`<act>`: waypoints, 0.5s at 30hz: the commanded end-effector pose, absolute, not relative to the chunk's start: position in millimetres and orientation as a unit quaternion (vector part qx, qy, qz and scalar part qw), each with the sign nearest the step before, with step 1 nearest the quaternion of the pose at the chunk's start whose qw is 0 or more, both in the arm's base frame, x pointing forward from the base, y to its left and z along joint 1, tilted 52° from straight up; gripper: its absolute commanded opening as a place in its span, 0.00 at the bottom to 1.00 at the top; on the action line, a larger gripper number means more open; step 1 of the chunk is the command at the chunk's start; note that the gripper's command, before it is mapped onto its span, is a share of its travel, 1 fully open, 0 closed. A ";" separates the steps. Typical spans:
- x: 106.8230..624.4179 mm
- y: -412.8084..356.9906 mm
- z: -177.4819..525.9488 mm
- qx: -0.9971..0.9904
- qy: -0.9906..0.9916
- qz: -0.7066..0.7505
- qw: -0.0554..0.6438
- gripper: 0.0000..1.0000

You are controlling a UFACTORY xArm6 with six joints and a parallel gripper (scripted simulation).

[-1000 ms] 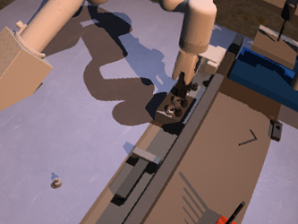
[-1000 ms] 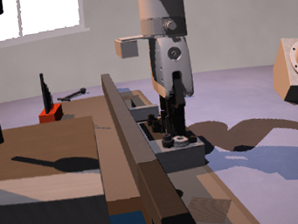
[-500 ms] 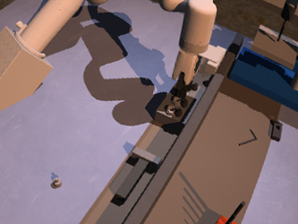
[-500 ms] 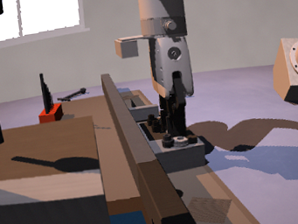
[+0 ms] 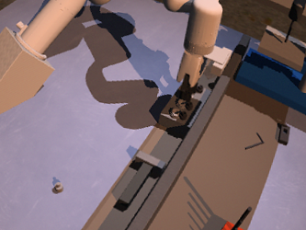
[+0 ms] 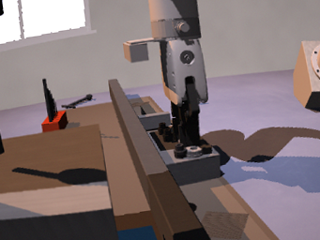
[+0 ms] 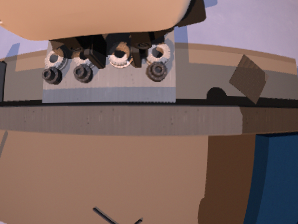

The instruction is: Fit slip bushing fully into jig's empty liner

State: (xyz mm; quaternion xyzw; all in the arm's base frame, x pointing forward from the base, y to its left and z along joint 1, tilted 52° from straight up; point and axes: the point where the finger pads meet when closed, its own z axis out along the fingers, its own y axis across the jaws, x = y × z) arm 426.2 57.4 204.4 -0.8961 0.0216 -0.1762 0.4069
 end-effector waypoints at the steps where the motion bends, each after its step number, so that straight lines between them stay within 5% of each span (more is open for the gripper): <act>1: 426.8 56.7 205.2 -0.896 0.022 -0.177 0.406 0.36; 15: 420.6 43.3 216.5 -0.896 0.022 -0.177 0.406 0.36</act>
